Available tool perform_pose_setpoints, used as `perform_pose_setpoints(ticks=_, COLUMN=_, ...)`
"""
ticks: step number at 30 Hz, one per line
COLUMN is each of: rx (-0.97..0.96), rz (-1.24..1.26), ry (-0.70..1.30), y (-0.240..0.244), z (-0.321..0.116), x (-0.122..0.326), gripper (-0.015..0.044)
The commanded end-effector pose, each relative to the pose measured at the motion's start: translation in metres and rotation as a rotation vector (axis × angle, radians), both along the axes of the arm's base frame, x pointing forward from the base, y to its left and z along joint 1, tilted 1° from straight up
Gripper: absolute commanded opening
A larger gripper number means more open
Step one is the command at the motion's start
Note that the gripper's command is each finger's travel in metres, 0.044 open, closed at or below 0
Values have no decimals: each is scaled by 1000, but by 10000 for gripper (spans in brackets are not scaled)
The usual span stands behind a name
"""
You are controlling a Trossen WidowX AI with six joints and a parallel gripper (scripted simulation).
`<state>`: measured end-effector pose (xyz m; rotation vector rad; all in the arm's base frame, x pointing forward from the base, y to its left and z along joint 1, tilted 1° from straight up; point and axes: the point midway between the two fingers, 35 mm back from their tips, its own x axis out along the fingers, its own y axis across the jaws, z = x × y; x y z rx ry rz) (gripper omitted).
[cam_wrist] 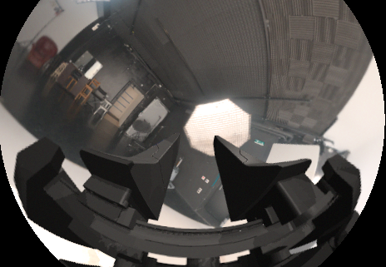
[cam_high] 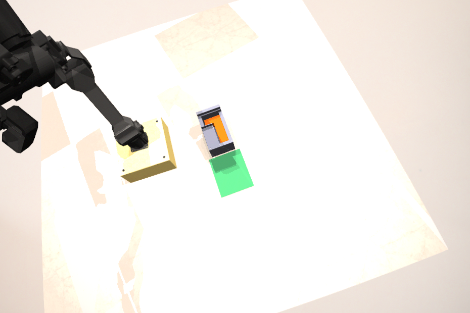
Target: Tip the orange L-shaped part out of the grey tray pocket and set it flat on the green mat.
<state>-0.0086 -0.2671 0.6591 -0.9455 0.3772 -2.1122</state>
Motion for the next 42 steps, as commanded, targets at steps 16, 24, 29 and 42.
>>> perform_pose_setpoints(ticks=16, rx=611, rz=855, ry=73, y=-41, z=-200, x=263, gripper=180)
perform_pose_setpoints(ticks=24, rx=953, rz=1101, ry=120, y=20, z=-301, x=342, gripper=180)
perform_pose_setpoints(ticks=29, rx=1197, rz=1201, ry=162, y=76, z=-365, x=371, gripper=180)
perform_pose_setpoints(ticks=42, rx=1912, rz=1134, ry=368, y=249, z=-516, x=344, gripper=180)
